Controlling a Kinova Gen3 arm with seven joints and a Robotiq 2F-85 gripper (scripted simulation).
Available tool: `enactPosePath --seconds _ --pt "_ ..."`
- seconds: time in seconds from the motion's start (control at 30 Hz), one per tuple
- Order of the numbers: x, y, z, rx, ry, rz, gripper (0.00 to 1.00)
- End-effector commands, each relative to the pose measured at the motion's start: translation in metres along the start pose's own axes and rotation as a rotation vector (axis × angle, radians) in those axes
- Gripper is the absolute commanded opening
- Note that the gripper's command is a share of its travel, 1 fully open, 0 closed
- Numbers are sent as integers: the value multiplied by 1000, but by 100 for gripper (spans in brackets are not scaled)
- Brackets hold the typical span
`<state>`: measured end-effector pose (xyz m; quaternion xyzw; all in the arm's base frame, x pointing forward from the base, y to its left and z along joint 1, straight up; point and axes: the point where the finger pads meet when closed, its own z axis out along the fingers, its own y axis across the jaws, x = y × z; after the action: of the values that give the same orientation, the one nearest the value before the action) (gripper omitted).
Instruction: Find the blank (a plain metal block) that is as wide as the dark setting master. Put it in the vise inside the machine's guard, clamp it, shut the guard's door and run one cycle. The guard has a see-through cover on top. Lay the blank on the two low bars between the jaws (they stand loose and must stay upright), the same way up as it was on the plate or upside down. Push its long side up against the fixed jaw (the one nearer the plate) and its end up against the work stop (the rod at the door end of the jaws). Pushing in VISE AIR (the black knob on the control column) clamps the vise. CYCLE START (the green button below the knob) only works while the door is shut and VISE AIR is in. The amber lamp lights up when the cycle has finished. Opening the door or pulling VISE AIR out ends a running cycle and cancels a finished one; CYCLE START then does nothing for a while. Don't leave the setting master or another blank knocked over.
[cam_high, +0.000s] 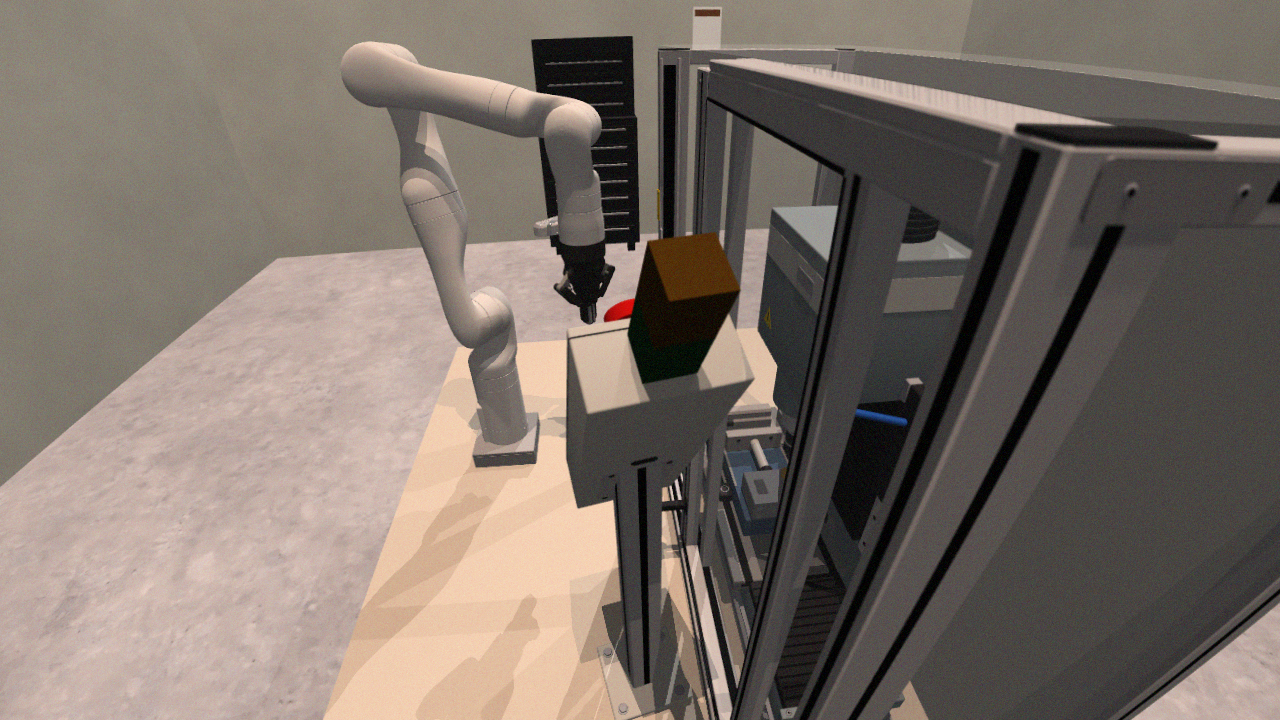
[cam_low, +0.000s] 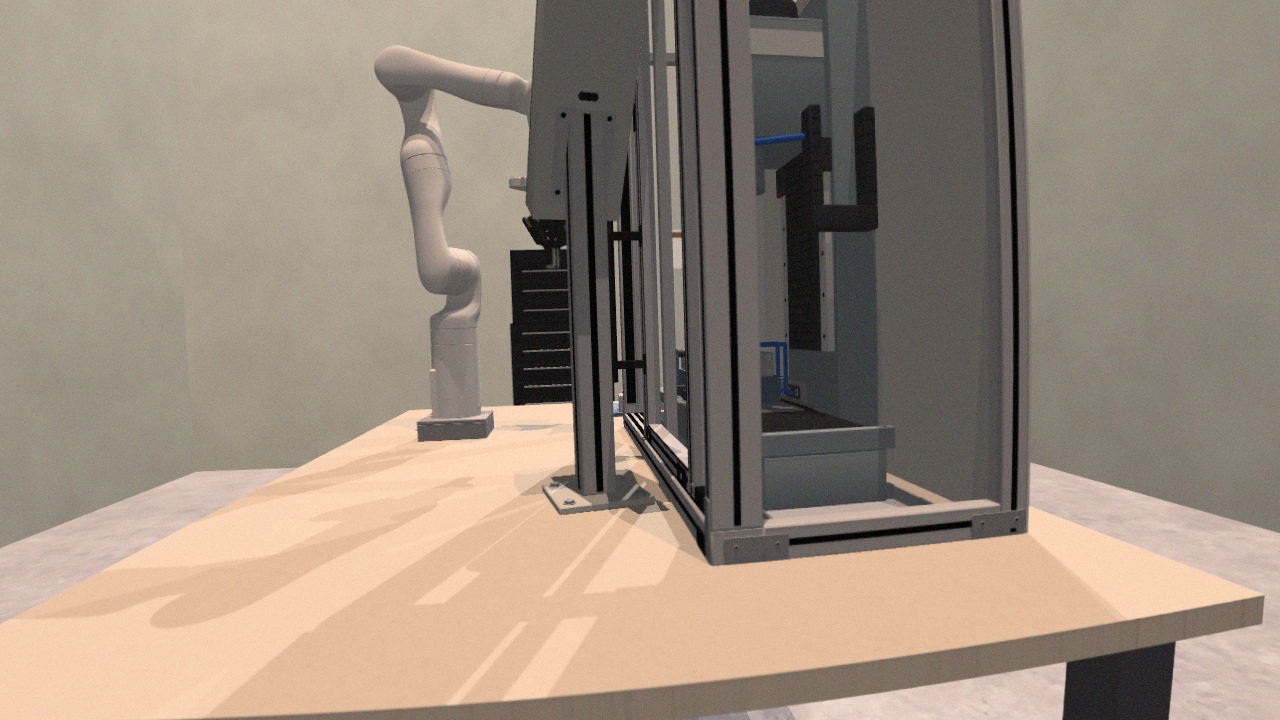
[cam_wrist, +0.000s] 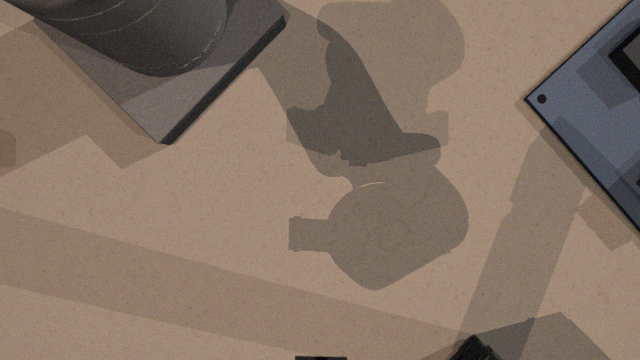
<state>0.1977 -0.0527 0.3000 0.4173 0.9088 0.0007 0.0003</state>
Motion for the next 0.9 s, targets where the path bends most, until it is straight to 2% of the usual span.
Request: enactPosePath --seconds 0.0,0.13,0.53,0.7,0.87 --pt "7 7 -8 -1 0 2 10" --pt "34 33 -37 -2 2 8 10" --pt "34 33 -37 -2 2 8 10" --pt "67 63 -72 -2 2 8 10" --pt "67 63 -72 -2 2 8 10"
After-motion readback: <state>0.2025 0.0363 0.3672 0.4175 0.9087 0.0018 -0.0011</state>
